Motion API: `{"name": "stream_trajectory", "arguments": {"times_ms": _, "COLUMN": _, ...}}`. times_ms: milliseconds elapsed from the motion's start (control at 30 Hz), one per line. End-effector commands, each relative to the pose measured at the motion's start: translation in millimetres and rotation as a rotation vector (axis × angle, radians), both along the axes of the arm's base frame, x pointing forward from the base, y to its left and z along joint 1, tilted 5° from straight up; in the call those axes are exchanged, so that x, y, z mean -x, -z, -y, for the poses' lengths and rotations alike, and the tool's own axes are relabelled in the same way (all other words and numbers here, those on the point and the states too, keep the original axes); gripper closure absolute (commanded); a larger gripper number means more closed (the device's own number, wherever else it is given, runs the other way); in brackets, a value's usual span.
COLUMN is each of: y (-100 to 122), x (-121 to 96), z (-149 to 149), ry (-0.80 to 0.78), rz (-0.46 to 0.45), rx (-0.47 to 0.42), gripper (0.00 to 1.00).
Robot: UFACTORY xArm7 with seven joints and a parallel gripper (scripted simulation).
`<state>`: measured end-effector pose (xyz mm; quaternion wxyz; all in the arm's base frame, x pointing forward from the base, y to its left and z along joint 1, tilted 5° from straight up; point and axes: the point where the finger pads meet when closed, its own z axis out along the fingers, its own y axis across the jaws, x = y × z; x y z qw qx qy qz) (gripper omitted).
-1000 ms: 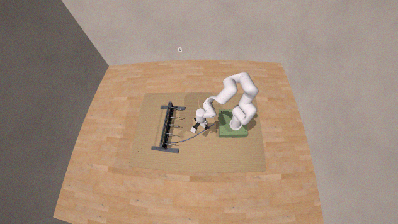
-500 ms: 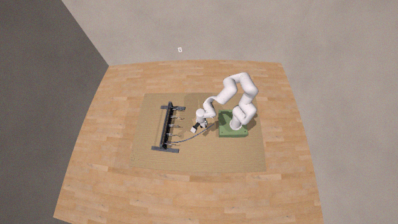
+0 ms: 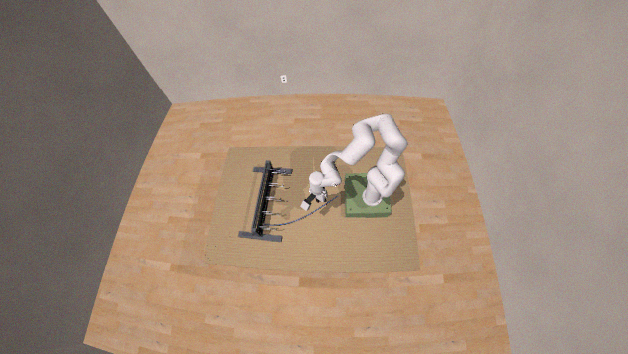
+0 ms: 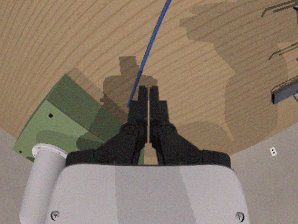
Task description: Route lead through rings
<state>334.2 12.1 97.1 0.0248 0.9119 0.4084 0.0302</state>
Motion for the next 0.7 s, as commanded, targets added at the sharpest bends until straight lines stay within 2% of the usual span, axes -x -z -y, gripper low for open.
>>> {"name": "stream_trajectory", "arguments": {"times_ms": 0, "y": -1.1, "x": -1.3, "z": -0.1, "ry": 0.000, "rz": 0.003, "rx": 0.000, "gripper": 1.00}}
{"name": "stream_trajectory", "arguments": {"times_ms": 167, "y": -1.1, "x": -1.2, "z": 0.0, "ry": 0.004, "rz": 0.003, "rx": -0.001, "gripper": 1.00}}
{"name": "stream_trajectory", "arguments": {"times_ms": 433, "y": 1.2, "x": 7.8, "z": 8.2, "ry": 0.315, "rz": 0.010, "rx": -0.026, "gripper": 1.00}}
{"name": "stream_trajectory", "arguments": {"times_ms": 567, "y": 1.4, "x": 8.3, "z": 8.6, "ry": 0.330, "rz": 0.010, "rx": -0.027, "gripper": 1.00}}
{"name": "stream_trajectory", "arguments": {"times_ms": 600, "y": 1.4, "x": 8.3, "z": 8.6, "ry": 0.330, "rz": 0.010, "rx": -0.027, "gripper": 0.67}}
{"name": "stream_trajectory", "arguments": {"times_ms": 667, "y": 1.4, "x": 8.3, "z": 8.6, "ry": 0.330, "rz": 0.010, "rx": -0.027, "gripper": 0.67}}
